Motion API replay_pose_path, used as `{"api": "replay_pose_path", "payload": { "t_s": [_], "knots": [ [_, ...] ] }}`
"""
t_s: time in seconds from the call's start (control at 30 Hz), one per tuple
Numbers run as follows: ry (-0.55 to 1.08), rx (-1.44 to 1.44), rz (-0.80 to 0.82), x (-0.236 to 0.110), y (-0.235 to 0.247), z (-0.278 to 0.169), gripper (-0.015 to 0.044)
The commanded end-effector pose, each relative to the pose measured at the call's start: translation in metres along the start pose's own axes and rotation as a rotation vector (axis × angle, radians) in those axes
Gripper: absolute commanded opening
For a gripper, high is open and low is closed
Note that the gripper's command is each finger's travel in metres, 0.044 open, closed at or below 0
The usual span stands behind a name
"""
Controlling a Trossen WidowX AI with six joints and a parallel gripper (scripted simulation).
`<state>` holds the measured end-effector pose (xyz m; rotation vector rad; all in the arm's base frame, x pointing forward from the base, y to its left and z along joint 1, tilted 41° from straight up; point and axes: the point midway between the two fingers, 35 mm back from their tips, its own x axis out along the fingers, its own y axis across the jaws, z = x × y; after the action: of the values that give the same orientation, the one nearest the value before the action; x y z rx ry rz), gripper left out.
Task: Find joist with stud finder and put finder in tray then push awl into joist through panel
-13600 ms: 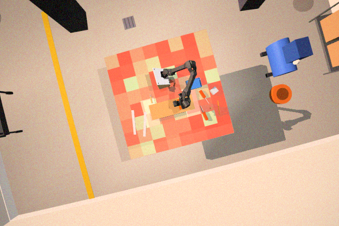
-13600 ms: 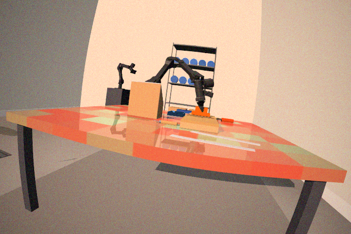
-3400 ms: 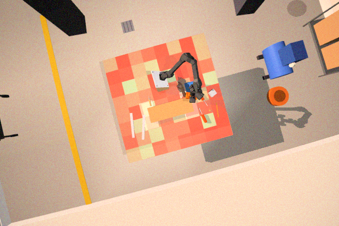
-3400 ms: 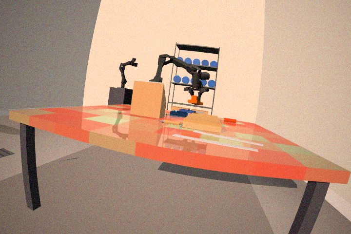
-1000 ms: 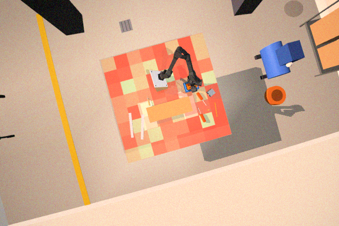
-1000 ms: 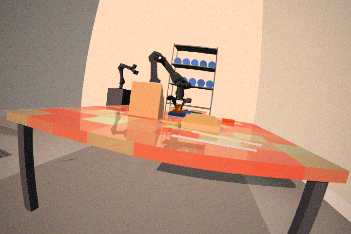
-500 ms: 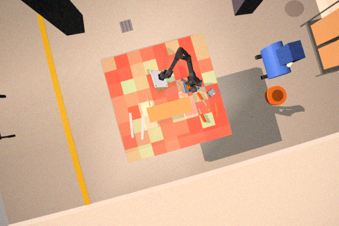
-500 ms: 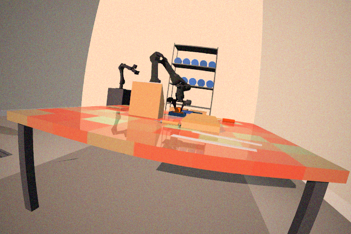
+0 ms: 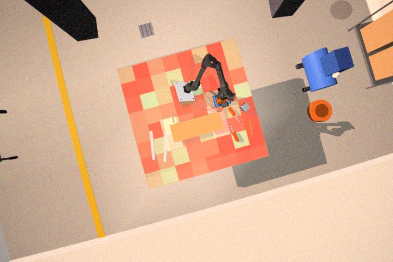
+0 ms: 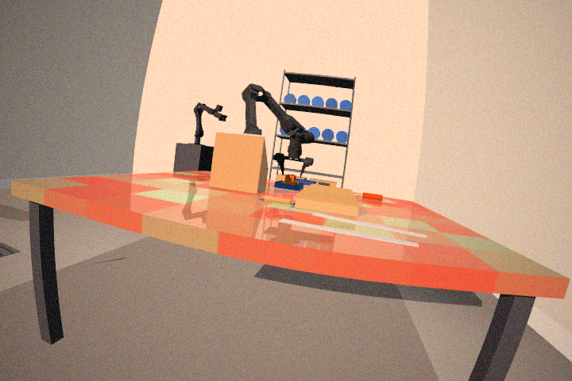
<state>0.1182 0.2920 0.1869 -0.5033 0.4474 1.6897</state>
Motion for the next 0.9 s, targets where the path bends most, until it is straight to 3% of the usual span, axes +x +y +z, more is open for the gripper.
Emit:
{"api": "replay_pose_path", "payload": {
  "t_s": [0.0, 0.1, 0.17, 0.33, 0.63, 0.87],
  "knots": [
    [-0.022, -0.019, -0.011, -0.047, 0.001, 0.018, 0.0440],
    [-0.026, -0.017, -0.012, -0.065, 0.005, 0.022, 0.0440],
    [-0.016, -0.008, -0.019, -0.049, -0.001, 0.016, 0.0440],
    [0.060, 0.101, -0.083, -0.048, -0.042, -0.013, 0.0440],
    [0.248, 0.472, -0.220, -0.071, -0.142, -0.133, 0.0440],
    [0.330, 0.792, -0.270, -0.104, -0.180, -0.248, 0.0440]
  ]
}}
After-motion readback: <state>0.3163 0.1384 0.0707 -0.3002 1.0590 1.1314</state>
